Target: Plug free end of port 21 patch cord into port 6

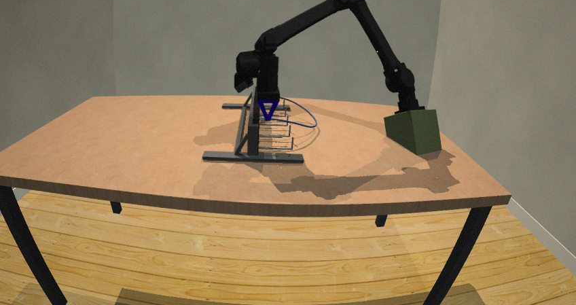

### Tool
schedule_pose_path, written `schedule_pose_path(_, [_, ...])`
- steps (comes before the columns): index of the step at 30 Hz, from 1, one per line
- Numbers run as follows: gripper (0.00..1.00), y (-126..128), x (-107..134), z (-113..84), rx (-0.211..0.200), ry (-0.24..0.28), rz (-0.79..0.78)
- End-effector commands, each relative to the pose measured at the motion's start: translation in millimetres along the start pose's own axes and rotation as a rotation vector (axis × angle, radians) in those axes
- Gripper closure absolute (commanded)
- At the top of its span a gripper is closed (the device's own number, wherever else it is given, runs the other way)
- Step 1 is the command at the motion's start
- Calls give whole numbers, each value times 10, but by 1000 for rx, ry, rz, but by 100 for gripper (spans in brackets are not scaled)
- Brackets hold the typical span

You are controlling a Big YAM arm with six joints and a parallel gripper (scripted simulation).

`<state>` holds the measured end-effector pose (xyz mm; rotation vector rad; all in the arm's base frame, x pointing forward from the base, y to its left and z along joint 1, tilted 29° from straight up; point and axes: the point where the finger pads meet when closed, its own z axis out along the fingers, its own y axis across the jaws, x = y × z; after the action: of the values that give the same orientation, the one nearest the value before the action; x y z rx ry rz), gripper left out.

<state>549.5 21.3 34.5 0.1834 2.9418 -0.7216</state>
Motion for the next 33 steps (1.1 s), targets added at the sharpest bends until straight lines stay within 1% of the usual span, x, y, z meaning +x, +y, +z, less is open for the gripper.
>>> schedule_pose_path(1, [100, -48, -511, -184, -29, -101, 78])
schedule_pose_path(12, [100, -49, -523, -190, -30, -103, 80])
schedule_pose_path(22, [100, -48, -539, -192, -33, -78, 81])
schedule_pose_path(33, [100, -52, -553, -199, -31, -80, 80])
